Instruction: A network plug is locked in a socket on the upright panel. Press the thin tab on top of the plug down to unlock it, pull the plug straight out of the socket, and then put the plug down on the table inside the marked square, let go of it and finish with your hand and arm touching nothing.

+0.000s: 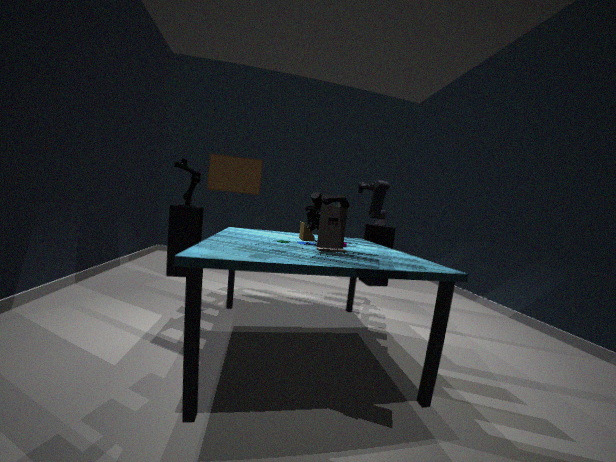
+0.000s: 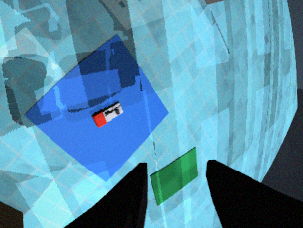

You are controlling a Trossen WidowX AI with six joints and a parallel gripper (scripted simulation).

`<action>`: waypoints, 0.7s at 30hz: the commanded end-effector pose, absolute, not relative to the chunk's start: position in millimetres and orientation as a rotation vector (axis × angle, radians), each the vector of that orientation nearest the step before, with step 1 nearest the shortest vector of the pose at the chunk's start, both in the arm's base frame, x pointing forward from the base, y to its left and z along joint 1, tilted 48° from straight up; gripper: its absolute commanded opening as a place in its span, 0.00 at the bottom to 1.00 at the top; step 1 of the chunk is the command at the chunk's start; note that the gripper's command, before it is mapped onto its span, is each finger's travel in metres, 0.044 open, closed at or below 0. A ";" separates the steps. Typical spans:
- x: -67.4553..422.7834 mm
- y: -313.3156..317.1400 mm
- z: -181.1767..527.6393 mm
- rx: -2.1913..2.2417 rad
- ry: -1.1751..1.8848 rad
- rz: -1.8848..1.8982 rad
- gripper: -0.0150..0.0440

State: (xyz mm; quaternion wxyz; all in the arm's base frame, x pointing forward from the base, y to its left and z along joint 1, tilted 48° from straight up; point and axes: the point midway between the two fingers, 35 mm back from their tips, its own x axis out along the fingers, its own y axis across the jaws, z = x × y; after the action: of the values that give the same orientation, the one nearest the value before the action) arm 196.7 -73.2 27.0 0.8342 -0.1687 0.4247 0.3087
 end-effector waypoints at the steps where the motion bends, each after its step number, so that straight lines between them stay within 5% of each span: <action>1: 197.7 -77.5 30.3 -0.356 0.902 0.655 0.52; 21: 201.2 -121.5 69.6 -0.359 0.903 0.654 0.52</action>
State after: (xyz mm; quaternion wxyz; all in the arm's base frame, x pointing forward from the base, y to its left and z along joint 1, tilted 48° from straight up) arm 201.5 -114.8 64.4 0.8339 -0.1699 0.4257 0.3074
